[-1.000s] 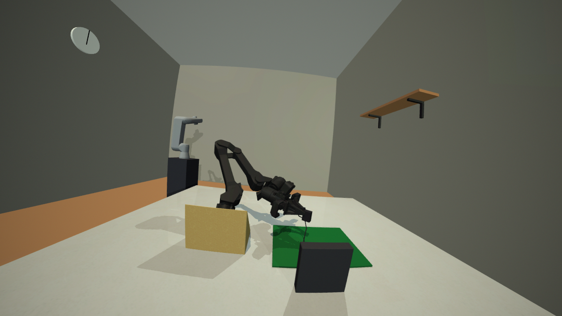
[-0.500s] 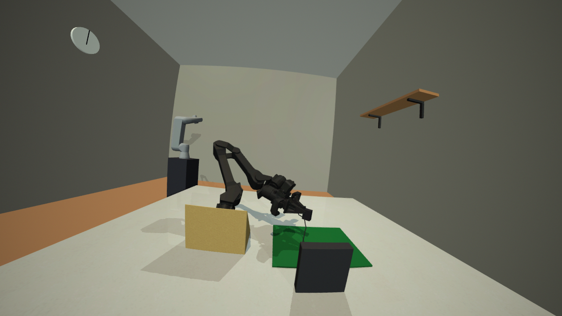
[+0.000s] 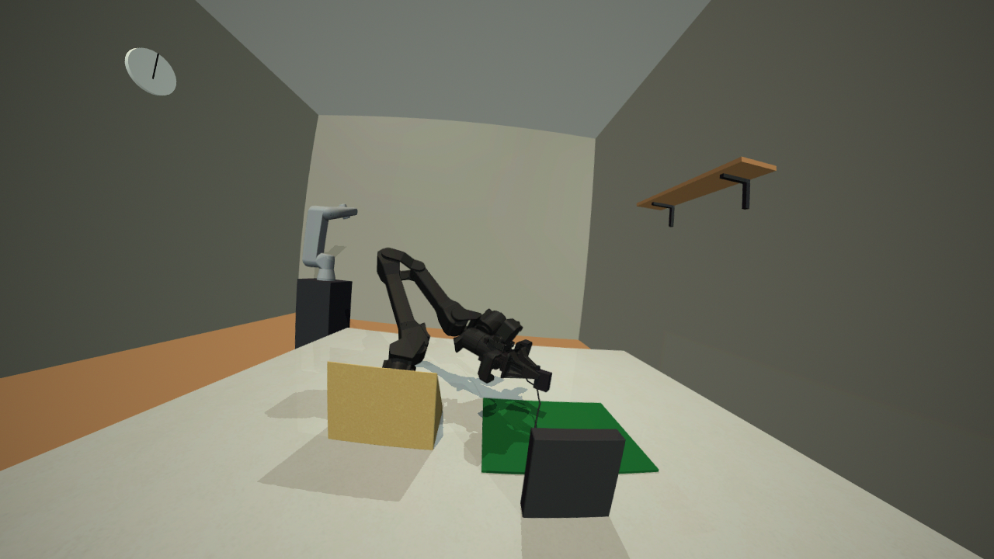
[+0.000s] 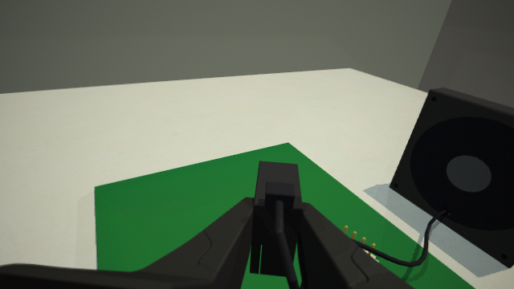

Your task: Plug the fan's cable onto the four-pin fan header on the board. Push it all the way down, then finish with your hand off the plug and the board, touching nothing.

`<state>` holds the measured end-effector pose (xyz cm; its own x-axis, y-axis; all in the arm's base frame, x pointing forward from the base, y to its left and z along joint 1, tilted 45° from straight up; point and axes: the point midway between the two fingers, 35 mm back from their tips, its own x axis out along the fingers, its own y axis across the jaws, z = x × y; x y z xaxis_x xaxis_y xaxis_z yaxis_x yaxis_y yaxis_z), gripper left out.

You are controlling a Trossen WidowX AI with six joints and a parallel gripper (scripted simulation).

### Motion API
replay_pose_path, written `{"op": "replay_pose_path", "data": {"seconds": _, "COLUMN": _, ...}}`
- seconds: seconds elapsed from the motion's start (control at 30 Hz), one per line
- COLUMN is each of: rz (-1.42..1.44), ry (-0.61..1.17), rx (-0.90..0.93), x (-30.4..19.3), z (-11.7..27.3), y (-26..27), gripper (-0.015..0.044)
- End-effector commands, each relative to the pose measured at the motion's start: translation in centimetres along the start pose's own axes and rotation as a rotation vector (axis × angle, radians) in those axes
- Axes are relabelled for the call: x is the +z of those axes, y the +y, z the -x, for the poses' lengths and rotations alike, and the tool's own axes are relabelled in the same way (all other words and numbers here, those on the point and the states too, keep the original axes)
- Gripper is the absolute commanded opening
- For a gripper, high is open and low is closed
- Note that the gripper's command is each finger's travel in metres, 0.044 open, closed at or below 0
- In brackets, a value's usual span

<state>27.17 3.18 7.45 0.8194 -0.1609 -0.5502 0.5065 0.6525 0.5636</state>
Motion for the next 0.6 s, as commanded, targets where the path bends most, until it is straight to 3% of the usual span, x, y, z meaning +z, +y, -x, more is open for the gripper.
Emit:
{"op": "replay_pose_path", "data": {"seconds": 0.0, "rz": -0.006, "ry": -0.008, "rx": -0.002, "x": -0.2, "z": 0.0, "y": 0.0, "gripper": 0.0}}
{"op": "replay_pose_path", "data": {"seconds": 0.57, "rz": -0.007, "ry": -0.008, "rx": -0.003, "x": -1.8, "z": 0.0, "y": 0.2, "gripper": 0.0}}
